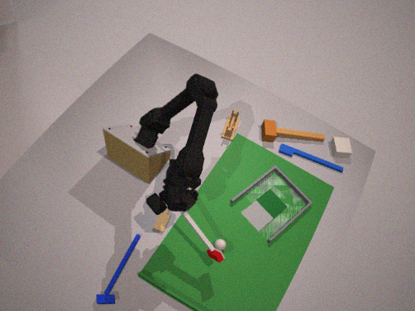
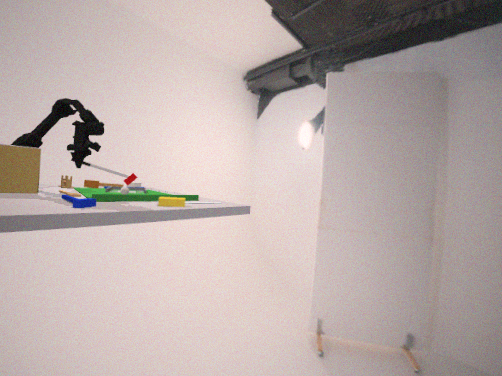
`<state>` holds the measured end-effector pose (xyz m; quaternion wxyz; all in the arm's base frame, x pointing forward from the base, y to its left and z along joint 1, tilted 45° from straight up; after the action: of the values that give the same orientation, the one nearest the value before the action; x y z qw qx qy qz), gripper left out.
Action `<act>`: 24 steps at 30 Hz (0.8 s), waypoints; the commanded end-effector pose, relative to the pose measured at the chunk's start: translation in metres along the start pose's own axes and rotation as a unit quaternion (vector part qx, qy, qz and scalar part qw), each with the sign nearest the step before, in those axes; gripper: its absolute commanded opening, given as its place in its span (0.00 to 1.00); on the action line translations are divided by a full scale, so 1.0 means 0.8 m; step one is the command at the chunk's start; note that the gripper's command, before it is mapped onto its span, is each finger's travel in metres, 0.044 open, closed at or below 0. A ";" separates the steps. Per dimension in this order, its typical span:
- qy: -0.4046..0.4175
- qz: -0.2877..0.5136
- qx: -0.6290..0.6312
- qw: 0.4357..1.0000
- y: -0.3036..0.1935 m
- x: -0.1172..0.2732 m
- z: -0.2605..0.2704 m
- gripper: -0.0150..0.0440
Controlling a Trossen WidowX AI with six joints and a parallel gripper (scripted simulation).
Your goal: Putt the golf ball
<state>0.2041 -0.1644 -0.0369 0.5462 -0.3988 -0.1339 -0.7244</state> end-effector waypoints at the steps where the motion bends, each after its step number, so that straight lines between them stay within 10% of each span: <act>1: 0.004 0.002 -0.005 1.000 -0.002 -0.022 0.000 0.25; 24: 0.005 0.002 -0.004 1.000 -0.003 -0.063 0.001 0.25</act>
<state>0.2066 -0.1312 -0.0696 0.5491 -0.3982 -0.1299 -0.7233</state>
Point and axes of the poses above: the point midway between the two fingers, 35 mm back from their tips, its own x axis back along the fingers, its own z axis across the jaws, y = z × x, the point moved 5 cm from there along x, back along the fingers, and after that the axes turned 5 degrees about -x, right-handed, at the moved point
